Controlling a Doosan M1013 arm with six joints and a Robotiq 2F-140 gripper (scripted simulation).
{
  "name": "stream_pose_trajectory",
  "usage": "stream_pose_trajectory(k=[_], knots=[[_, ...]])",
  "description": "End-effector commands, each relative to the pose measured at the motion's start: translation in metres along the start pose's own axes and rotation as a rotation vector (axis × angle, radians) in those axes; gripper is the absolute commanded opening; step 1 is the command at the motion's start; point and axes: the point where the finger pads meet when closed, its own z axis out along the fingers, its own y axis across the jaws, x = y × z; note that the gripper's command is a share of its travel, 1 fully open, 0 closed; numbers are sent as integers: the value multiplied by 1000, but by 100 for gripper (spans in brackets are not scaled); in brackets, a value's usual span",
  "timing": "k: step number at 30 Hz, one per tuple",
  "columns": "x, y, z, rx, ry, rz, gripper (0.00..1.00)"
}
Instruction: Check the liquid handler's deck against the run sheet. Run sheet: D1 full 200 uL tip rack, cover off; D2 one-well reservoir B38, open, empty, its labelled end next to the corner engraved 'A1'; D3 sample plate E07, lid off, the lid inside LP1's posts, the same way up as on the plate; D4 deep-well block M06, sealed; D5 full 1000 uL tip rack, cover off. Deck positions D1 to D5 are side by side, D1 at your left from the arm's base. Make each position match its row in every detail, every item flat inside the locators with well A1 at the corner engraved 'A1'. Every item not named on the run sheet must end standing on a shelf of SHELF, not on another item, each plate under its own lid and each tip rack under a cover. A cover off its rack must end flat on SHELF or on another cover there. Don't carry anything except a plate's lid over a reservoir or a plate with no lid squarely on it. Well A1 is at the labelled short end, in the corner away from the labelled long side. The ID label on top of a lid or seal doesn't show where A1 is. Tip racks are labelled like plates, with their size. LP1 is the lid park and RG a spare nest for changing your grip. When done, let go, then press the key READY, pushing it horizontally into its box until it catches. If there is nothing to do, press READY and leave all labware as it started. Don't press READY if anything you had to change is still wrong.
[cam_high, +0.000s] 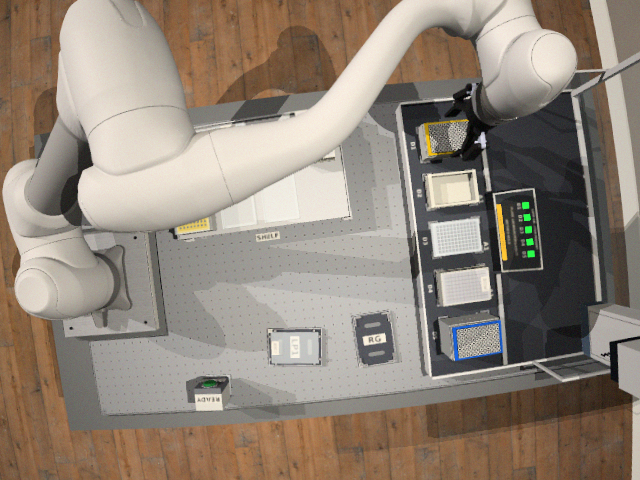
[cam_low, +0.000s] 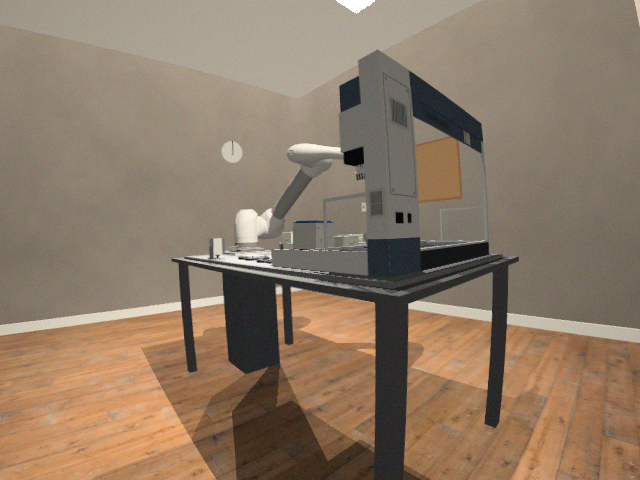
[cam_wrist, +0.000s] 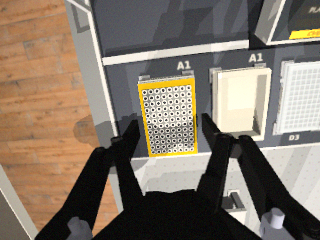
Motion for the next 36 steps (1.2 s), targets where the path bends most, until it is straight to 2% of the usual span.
stream_pose_trajectory(k=[1, 36], knots=[[0, 0, -5, 1, 2, 0, 66], [0, 0, -57, 1, 2, 0, 66]])
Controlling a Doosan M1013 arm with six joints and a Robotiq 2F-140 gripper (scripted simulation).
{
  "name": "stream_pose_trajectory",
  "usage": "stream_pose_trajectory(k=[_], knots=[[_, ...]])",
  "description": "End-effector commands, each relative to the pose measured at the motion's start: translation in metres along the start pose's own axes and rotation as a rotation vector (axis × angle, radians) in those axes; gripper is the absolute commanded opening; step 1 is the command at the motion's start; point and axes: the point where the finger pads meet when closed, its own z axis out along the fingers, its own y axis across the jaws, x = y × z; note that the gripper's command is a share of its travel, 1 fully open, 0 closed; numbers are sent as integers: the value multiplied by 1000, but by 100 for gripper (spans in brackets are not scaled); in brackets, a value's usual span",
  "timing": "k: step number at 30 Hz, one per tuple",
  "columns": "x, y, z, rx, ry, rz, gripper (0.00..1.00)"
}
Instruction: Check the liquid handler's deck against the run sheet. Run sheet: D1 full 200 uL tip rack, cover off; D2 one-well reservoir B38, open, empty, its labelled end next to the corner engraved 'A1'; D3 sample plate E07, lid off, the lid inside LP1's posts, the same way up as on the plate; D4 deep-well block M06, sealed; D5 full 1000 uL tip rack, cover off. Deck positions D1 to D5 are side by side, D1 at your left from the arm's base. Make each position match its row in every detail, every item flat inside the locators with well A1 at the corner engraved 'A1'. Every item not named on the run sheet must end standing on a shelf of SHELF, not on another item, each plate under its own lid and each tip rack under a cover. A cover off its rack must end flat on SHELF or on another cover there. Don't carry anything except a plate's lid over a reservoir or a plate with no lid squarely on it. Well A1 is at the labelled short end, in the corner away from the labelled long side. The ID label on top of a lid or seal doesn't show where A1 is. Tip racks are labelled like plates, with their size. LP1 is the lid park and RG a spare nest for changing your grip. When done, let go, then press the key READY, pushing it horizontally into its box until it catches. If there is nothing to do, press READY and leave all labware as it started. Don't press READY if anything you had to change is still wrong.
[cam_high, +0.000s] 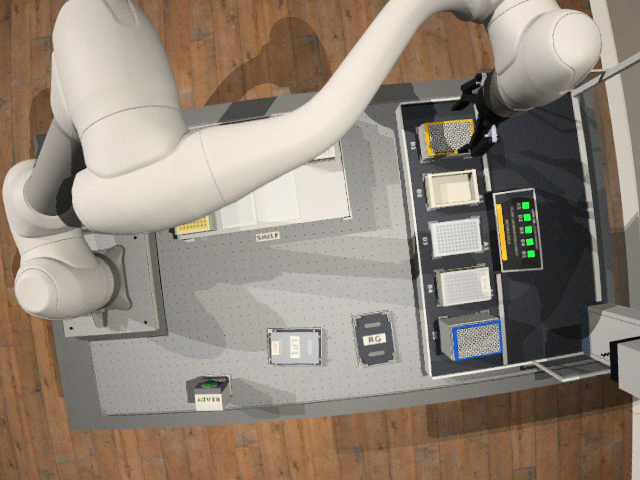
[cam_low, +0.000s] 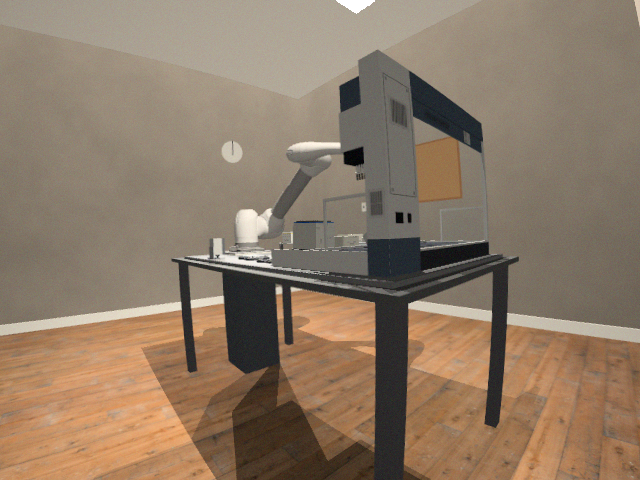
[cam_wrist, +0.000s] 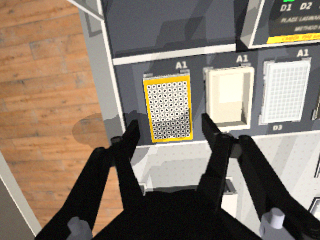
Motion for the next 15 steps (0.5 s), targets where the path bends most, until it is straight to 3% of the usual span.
stream_pose_trajectory(k=[1, 15], knots=[[0, 0, -6, 1, 2, 0, 66], [0, 0, -26, 1, 2, 0, 66]])
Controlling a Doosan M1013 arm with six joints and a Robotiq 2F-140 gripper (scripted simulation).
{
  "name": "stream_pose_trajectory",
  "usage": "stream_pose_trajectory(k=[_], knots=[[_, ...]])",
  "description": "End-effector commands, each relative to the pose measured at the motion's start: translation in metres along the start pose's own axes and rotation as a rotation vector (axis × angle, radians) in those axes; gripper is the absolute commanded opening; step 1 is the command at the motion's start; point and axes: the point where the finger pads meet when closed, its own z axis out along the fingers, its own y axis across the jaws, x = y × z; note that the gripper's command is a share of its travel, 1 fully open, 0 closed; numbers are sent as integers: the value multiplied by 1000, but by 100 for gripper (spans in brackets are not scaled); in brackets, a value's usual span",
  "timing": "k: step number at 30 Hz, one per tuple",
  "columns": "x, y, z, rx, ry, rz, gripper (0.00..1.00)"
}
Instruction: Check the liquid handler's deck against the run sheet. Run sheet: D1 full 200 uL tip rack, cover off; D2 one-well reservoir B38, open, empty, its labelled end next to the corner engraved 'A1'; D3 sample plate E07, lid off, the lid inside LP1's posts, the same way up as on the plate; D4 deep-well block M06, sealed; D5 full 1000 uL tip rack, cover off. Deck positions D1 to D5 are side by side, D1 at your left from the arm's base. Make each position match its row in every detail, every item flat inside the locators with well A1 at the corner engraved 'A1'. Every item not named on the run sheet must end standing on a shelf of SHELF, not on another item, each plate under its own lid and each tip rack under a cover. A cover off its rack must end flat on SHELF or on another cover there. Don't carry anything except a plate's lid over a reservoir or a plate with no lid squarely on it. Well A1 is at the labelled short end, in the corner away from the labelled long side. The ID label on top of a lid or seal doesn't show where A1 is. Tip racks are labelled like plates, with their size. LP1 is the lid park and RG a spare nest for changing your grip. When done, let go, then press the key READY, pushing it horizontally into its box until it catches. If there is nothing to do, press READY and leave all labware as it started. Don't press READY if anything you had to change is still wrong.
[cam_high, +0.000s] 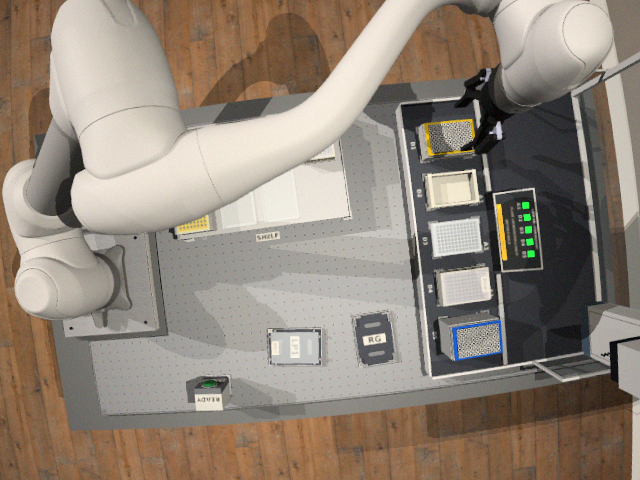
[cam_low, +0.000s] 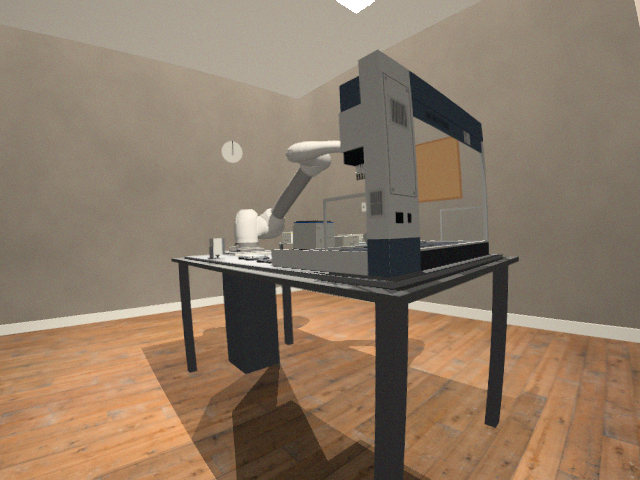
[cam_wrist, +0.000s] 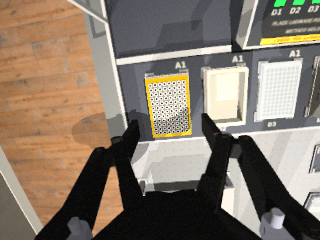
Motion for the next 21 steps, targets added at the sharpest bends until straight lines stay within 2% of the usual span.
stream_pose_trajectory(k=[1, 21], knots=[[0, 0, -5, 1, 2, 0, 66], [0, 0, -35, 1, 2, 0, 66]])
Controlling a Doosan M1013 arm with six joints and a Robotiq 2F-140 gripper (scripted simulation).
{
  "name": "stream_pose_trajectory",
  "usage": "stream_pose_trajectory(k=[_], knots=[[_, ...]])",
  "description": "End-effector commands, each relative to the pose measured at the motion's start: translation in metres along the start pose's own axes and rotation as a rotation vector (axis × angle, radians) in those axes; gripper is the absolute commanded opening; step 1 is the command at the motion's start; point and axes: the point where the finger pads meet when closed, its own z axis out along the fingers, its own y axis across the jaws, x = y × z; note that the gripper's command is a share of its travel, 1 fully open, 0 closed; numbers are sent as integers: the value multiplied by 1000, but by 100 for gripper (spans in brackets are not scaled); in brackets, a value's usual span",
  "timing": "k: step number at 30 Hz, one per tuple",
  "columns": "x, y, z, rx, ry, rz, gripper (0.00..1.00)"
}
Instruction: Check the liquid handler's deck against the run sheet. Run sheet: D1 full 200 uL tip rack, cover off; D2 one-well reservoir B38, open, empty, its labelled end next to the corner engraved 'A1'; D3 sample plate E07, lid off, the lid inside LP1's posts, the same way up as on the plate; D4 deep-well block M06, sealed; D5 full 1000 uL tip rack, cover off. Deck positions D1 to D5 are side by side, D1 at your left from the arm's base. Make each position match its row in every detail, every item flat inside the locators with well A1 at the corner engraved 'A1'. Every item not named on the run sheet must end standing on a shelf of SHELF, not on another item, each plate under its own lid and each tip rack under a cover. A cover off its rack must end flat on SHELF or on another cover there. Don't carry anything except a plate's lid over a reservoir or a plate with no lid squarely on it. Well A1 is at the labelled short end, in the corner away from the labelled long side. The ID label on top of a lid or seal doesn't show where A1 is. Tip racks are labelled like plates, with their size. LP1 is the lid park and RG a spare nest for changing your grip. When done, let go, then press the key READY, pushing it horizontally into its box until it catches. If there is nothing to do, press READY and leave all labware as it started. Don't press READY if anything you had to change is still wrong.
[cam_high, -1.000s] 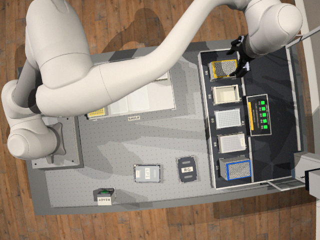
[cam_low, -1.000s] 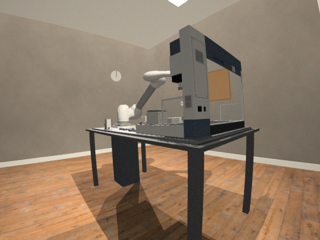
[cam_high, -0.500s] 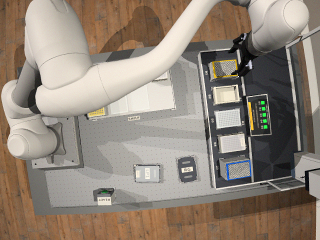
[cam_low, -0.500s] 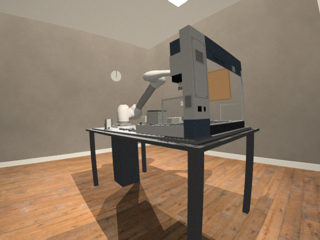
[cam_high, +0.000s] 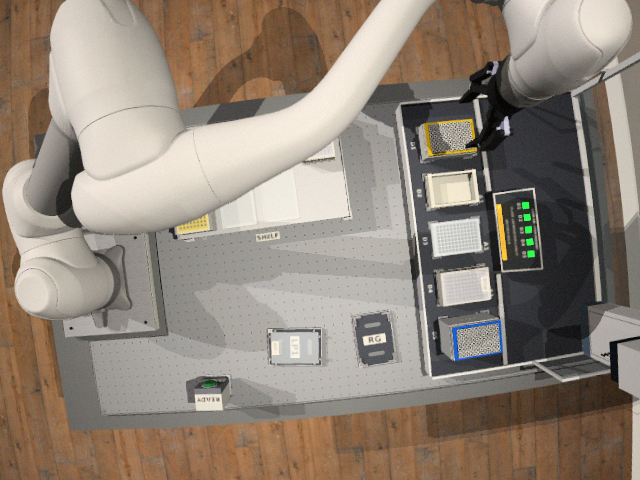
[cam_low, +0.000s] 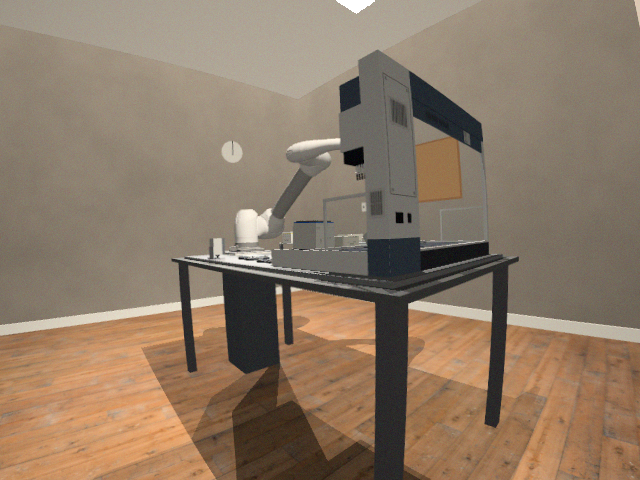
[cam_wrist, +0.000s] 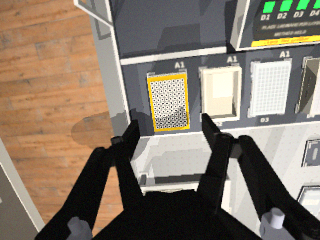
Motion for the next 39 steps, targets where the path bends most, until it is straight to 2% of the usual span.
stream_pose_trajectory(k=[1, 31, 39], knots=[[0, 0, -4, 1, 2, 0, 66], [0, 0, -49, 1, 2, 0, 66], [-29, 0, -54, 1, 2, 0, 66]])
